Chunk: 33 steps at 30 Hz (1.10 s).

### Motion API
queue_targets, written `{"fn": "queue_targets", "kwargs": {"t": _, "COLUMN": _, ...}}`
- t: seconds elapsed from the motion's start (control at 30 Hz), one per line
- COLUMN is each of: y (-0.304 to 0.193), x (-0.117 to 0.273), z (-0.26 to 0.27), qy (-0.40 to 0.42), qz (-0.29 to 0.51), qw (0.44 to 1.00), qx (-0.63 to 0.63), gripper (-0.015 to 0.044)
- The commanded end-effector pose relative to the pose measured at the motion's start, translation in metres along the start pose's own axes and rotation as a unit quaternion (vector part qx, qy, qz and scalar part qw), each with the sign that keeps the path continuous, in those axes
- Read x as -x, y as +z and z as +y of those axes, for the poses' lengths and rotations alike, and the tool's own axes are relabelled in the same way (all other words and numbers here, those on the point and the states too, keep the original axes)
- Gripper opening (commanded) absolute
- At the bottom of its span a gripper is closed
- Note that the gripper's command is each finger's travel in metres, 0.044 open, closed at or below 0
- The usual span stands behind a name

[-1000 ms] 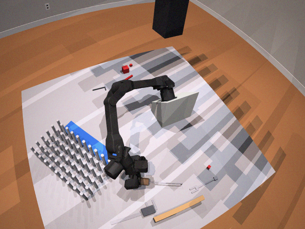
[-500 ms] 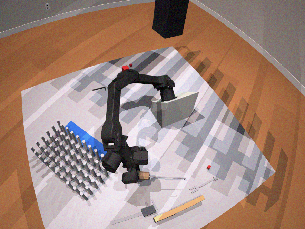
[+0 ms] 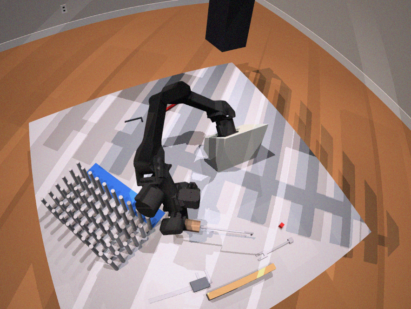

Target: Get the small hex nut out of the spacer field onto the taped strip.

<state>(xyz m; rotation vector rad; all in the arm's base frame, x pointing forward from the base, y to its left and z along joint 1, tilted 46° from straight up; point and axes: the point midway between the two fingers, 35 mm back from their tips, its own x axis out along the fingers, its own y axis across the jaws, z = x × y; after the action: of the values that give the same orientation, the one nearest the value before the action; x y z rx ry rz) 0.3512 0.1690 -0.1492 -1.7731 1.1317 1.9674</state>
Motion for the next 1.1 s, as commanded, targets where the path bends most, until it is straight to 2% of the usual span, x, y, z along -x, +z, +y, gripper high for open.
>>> {"fn": "queue_targets", "kwargs": {"t": 0.0, "y": -0.014, "x": 0.019, "z": 0.005, "qy": -0.02, "qz": 0.018, "qw": 0.999, "qx": -0.037, "gripper": 0.0}}
{"fn": "queue_targets", "kwargs": {"t": 0.57, "y": -0.061, "x": 0.075, "z": 0.051, "qy": -0.084, "qz": 0.079, "qw": 0.973, "qx": -0.2, "gripper": 0.0}}
{"fn": "queue_targets", "kwargs": {"t": 1.07, "y": -0.095, "x": 0.114, "z": 0.105, "qy": -0.143, "qz": 0.128, "qw": 0.918, "qx": -0.347, "gripper": 0.0}}
